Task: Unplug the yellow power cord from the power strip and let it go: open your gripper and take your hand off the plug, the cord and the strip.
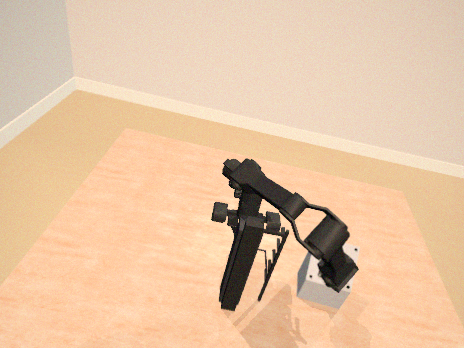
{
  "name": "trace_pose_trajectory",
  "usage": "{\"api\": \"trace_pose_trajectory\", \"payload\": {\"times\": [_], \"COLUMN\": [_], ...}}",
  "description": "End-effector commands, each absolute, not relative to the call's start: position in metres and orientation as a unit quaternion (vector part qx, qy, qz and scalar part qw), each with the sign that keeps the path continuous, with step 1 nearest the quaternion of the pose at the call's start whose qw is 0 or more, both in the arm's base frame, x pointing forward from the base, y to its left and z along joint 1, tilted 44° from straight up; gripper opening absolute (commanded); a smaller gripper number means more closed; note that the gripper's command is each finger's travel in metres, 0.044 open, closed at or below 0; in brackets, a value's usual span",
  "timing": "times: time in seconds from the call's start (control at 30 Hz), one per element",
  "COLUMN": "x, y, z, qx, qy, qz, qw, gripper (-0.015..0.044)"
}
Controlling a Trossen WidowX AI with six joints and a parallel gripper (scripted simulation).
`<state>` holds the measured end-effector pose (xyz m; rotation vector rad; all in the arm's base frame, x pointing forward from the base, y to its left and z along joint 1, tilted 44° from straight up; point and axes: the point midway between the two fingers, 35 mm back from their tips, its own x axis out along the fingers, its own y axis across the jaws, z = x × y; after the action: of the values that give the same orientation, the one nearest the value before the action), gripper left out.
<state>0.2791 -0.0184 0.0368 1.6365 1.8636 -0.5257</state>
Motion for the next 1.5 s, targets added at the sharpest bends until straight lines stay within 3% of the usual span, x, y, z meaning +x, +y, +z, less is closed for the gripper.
{"api": "trace_pose_trajectory", "payload": {"times": [0.0,0.23,0.43,1.47], "x": [0.286,0.288,0.286,0.282], "y": [-0.050,-0.060,-0.051,-0.040], "z": [0.019,0.013,0.016,0.037], "qx": [0.609,0.609,0.606,0.610], "qy": [0.685,0.685,0.689,0.685], "qz": [-0.223,-0.223,-0.221,-0.222], "qw": [0.332,0.332,0.332,0.329], "gripper": [0.0000,0.0000,0.0157,0.0160]}}
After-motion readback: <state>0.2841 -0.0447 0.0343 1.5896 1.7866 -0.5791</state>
